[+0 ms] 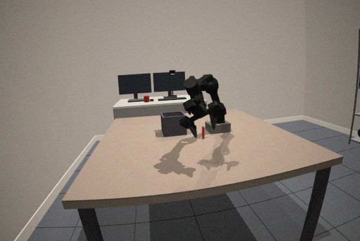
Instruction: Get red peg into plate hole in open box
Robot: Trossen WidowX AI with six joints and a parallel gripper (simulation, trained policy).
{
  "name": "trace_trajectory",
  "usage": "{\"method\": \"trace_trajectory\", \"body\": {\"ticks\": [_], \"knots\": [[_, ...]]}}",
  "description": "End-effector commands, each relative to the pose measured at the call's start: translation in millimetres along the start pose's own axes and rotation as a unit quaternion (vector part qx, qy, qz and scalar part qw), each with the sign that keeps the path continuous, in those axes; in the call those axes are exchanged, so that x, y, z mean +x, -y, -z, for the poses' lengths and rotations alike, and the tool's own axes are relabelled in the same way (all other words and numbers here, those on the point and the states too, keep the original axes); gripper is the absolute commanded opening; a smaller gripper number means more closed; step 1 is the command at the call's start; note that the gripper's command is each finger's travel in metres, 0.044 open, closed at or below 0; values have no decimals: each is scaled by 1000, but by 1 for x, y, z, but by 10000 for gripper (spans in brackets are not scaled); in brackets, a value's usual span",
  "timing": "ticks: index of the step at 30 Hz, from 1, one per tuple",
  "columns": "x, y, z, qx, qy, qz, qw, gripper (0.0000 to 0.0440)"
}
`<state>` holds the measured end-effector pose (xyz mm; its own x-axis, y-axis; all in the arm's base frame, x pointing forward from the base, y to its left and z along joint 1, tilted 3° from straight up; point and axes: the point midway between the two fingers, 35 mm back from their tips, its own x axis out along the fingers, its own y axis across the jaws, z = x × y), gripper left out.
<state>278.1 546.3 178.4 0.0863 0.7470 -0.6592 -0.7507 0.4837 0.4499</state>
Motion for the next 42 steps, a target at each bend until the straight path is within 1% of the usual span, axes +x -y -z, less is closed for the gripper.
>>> {"method": "trace_trajectory", "body": {"ticks": [1,4,11,16,21,26,31,36,42], "knots": [[-5,4,-1,2,-2,4,1000,412],[-22,21,-1,21,-8,21,1000,440],[-70,70,7,123,-22,82,989,440],[-106,93,20,198,-31,121,972,440],[-141,110,38,275,-39,154,948,440],[-172,122,62,350,-49,185,917,440],[-201,131,90,422,-58,215,879,440],[-225,137,121,489,-66,247,834,440],[-249,142,161,563,-77,285,772,440]]}}
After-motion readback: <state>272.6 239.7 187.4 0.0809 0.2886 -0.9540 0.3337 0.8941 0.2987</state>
